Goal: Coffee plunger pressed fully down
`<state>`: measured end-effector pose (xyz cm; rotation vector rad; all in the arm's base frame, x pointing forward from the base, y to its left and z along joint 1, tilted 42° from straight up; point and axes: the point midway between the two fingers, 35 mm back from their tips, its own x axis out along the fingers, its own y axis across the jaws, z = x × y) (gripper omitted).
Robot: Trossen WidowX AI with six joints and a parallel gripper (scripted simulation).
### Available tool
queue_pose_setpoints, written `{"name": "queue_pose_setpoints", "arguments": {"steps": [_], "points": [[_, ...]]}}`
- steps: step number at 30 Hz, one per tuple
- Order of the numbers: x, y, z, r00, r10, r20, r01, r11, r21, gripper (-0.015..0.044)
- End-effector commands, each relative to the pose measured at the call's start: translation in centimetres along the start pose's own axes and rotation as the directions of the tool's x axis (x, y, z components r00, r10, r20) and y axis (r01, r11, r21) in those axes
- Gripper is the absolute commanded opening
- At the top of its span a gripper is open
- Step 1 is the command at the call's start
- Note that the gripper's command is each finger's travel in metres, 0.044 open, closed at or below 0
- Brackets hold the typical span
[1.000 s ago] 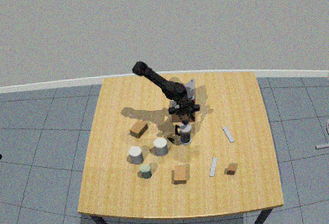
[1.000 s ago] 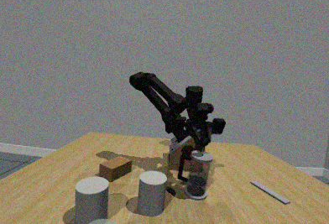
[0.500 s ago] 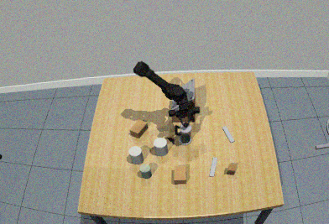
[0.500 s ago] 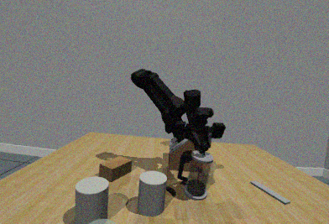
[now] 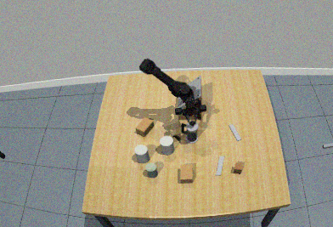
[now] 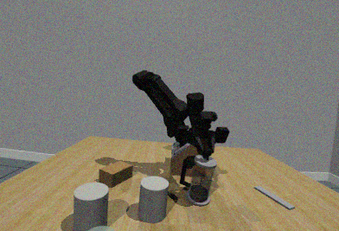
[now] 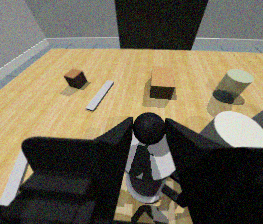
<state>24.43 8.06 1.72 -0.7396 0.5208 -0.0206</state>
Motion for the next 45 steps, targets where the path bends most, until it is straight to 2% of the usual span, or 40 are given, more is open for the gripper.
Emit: {"name": "queue_pose_setpoints", "arguments": {"steps": [1,11,23,30,40,45], "points": [[0.2,0.0,-0.3,1.000,-0.003,-0.014,0.003,1.000,-0.017,0.0122],[0.0,0.0,0.0,1.000,0.000,0.000,0.000,1.000,0.000,0.0122],[0.0,0.0,0.0,1.000,0.000,0.000,0.000,1.000,0.000,0.0437],[-0.5,0.4,0.8,1.000,0.005,-0.010,-0.005,1.000,0.001,0.0440],[-6.0,-0.5,5.5,1.000,-0.007,-0.017,0.007,1.000,-0.012,0.0440],[-6.2,-0.6,5.6,1.000,-0.009,-0.016,0.009,1.000,-0.012,0.0440]]}}
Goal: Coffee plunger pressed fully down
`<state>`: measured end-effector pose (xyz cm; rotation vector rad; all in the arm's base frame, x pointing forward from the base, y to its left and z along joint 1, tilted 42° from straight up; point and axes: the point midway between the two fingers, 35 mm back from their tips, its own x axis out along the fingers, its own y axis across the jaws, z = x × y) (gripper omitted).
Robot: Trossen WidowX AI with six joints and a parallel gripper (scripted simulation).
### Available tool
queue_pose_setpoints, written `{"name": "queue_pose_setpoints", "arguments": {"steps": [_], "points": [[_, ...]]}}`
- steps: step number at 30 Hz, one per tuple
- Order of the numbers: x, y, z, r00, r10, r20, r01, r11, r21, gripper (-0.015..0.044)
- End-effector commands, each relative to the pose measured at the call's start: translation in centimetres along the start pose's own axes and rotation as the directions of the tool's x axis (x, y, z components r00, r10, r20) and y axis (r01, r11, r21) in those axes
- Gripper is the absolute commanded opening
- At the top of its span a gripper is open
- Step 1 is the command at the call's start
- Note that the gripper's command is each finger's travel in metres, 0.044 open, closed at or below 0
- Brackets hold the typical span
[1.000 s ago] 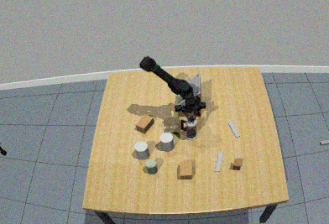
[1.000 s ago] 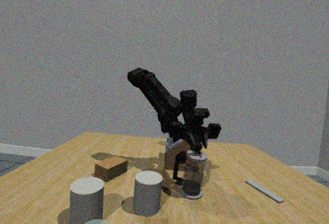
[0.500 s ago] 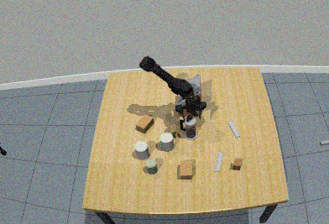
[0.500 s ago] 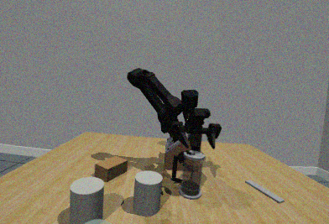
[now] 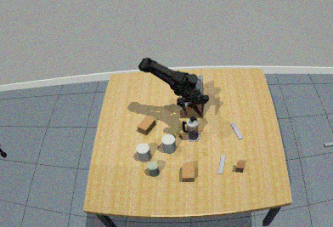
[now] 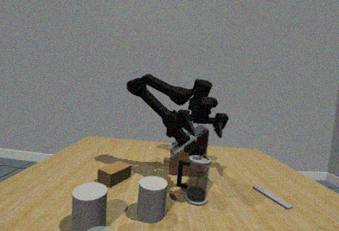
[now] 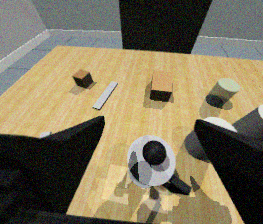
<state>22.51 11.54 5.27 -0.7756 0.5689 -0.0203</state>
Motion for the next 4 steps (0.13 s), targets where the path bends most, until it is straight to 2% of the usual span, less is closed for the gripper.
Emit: {"name": "queue_pose_setpoints", "arguments": {"steps": [1,4], "points": [[-2.31,-1.28,1.88,0.999,-0.017,0.029,0.017,1.000,0.027,0.0440],[-2.31,-1.28,1.88,0.999,-0.017,0.029,0.017,1.000,0.027,0.0440]]}}
